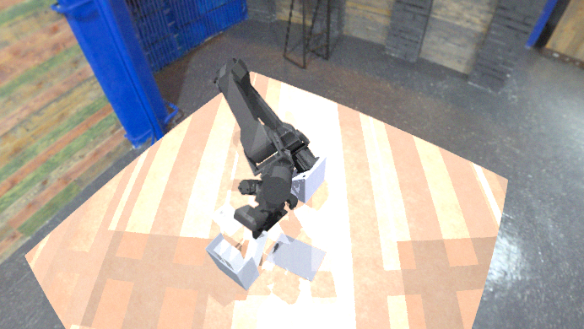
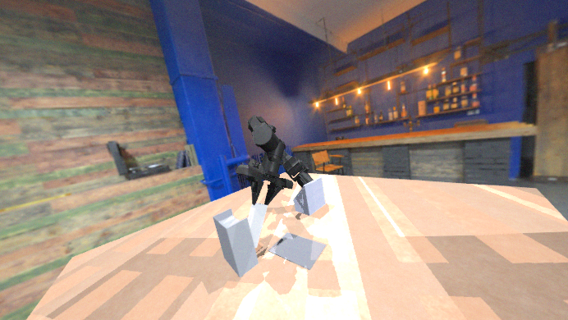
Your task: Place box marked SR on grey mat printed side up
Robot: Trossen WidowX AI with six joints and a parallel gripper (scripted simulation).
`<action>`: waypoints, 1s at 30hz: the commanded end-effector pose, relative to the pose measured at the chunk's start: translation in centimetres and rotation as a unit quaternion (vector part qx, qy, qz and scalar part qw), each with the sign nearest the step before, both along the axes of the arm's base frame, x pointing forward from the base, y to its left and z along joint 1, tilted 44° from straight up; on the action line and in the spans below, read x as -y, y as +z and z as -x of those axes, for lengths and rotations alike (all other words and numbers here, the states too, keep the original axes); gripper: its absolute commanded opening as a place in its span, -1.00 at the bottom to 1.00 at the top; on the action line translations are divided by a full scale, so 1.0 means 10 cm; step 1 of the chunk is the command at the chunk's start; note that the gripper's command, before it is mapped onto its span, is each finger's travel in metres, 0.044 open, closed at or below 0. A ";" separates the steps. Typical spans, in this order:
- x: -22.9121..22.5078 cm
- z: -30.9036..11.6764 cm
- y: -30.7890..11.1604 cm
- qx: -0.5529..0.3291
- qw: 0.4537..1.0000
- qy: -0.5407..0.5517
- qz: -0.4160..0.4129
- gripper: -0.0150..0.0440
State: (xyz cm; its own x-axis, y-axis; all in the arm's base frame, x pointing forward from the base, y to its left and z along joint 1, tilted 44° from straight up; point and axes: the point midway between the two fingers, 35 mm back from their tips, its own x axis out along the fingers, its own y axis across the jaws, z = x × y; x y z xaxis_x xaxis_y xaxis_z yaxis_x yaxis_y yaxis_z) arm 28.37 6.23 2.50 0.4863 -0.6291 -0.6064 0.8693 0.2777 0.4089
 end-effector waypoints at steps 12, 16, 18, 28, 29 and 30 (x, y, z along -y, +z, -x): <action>-0.04 0.24 -0.01 -0.001 1.000 0.000 -0.001 0.03; -0.05 0.30 -0.01 -0.001 1.000 0.000 -0.001 0.03; -0.05 0.34 -0.01 -0.001 1.000 0.000 -0.001 0.03; -0.06 0.50 -0.01 -0.001 1.000 0.000 0.000 0.03; -0.06 0.51 -0.01 -0.001 1.000 0.000 0.000 0.03; -0.06 0.52 -0.01 -0.001 1.000 0.000 0.000 0.03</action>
State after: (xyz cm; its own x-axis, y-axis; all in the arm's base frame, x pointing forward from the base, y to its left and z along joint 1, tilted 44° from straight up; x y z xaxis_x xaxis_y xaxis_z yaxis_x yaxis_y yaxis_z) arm 23.60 6.82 2.42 0.4862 -0.6300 -0.6055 0.8695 0.2800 0.4068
